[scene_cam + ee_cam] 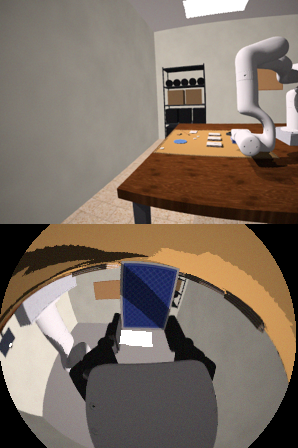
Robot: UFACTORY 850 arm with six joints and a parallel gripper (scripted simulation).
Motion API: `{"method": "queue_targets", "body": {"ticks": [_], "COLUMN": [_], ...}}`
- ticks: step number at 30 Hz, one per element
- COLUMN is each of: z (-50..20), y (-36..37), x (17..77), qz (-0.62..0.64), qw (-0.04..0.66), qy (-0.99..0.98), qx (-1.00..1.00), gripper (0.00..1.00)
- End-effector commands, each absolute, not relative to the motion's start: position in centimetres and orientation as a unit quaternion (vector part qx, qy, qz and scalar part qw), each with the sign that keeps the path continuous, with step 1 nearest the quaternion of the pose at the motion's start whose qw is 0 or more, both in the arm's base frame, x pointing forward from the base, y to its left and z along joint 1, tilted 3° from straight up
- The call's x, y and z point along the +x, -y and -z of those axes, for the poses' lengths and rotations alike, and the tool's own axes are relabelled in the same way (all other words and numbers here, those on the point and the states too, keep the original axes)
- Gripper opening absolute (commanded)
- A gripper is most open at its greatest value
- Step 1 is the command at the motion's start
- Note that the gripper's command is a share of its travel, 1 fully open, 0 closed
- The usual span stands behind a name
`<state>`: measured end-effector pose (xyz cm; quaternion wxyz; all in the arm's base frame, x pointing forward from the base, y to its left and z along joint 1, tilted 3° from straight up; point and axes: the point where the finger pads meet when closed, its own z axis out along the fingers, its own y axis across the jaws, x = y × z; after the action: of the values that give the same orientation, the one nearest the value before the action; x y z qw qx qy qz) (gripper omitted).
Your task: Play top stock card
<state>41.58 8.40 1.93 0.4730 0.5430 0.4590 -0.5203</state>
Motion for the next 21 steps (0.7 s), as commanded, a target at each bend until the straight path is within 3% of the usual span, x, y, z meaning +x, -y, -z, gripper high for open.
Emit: {"method": "queue_targets", "body": {"ticks": [1, 21], "z": [-1.9, -1.6], "y": [-8.7, -10.0], "x": [41.7, 41.8], "qz": [0.520, 0.520], "qw": [0.473, 0.473], "qy": [-0.459, -0.459], "qx": [0.544, 0.544], "gripper": [0.73, 0.73]}}
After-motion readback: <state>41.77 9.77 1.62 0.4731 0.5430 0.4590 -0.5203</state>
